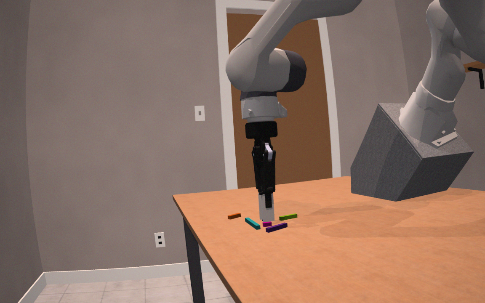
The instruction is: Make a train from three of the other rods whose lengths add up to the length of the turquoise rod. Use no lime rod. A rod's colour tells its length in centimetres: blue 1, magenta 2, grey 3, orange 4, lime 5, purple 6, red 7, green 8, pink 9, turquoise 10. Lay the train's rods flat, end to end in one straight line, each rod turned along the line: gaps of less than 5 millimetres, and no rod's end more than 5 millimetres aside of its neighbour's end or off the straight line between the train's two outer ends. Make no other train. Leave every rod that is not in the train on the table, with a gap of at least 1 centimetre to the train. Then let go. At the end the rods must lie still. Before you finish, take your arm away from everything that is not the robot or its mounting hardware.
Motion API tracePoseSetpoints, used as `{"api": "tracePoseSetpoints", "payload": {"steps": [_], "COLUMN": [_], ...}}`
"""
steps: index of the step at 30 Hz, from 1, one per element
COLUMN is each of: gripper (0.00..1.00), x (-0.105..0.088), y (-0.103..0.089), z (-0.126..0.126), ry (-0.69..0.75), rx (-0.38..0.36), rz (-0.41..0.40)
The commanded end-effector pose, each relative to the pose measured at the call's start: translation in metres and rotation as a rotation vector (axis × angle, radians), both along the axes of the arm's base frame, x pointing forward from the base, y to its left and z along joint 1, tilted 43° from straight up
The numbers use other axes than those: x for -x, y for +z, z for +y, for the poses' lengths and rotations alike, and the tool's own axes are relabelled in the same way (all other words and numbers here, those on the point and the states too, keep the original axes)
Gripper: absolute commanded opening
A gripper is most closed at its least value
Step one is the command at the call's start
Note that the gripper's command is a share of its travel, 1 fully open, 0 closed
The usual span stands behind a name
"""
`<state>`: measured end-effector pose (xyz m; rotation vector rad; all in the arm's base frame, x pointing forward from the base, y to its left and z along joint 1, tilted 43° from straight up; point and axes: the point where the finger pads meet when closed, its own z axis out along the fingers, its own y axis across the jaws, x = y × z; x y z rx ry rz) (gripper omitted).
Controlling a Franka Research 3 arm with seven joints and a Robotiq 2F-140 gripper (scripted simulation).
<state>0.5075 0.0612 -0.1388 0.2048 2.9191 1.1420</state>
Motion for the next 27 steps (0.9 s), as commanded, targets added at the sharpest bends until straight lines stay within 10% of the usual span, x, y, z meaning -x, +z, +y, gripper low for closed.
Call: {"api": "tracePoseSetpoints", "payload": {"steps": [1, 27], "gripper": [0.15, 0.15], "x": [-0.0006, -0.001], "y": [-0.0035, -0.0104], "z": [0.0033, 0.0096], "ry": [0.005, 0.005], "rx": [0.002, 0.002], "rz": [-0.006, -0.006]}}
